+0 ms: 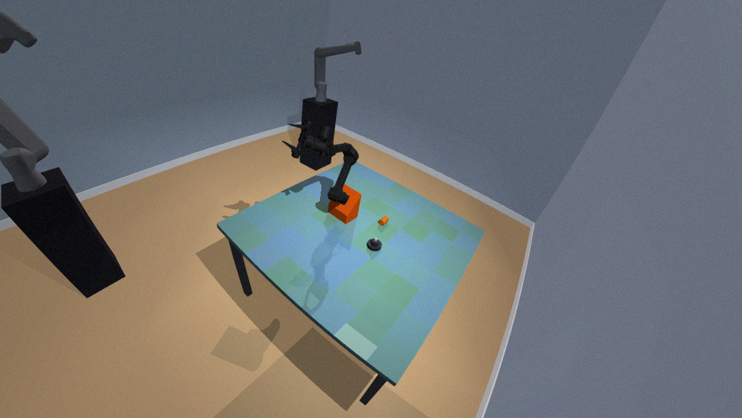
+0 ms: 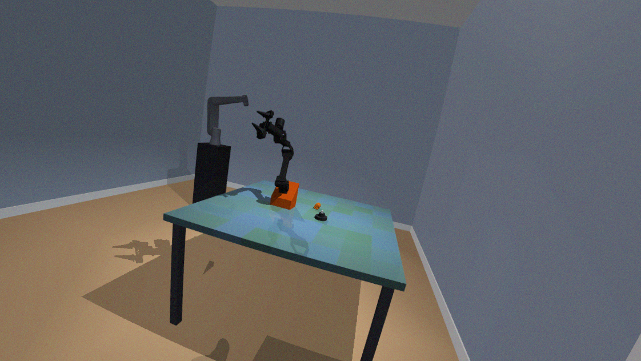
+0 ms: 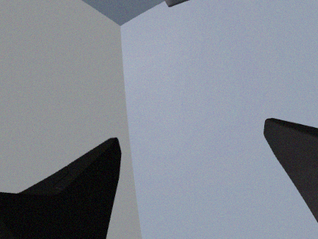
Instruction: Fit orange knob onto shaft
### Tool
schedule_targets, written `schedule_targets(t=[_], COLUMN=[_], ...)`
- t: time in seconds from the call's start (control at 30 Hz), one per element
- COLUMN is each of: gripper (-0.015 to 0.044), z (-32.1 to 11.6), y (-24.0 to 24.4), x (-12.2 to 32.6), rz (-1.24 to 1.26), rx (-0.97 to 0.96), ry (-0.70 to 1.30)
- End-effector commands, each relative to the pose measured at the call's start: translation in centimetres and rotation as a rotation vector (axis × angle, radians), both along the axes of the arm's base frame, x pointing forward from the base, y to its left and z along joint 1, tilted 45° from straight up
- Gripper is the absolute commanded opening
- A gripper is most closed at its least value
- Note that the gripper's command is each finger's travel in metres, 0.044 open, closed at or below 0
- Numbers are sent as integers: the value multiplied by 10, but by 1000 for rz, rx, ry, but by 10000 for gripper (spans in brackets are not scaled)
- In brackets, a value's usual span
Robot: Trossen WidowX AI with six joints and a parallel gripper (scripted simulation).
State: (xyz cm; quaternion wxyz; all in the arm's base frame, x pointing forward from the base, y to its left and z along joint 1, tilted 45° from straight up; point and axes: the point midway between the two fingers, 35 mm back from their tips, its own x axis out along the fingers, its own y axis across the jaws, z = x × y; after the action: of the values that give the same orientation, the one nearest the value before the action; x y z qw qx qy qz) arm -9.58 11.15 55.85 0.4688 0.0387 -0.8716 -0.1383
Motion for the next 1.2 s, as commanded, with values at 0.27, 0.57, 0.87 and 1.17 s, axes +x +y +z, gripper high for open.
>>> schedule_targets(t=[0.27, 0.57, 0.87, 1.17], gripper=[440, 440, 440, 440], z=[12, -18, -78, -162], y=[-142, -263, -344, -370], x=[16, 87, 187, 302], rz=[287, 566, 796, 984], rx=[293, 564, 883, 1204], ry=[30, 132, 236, 382])
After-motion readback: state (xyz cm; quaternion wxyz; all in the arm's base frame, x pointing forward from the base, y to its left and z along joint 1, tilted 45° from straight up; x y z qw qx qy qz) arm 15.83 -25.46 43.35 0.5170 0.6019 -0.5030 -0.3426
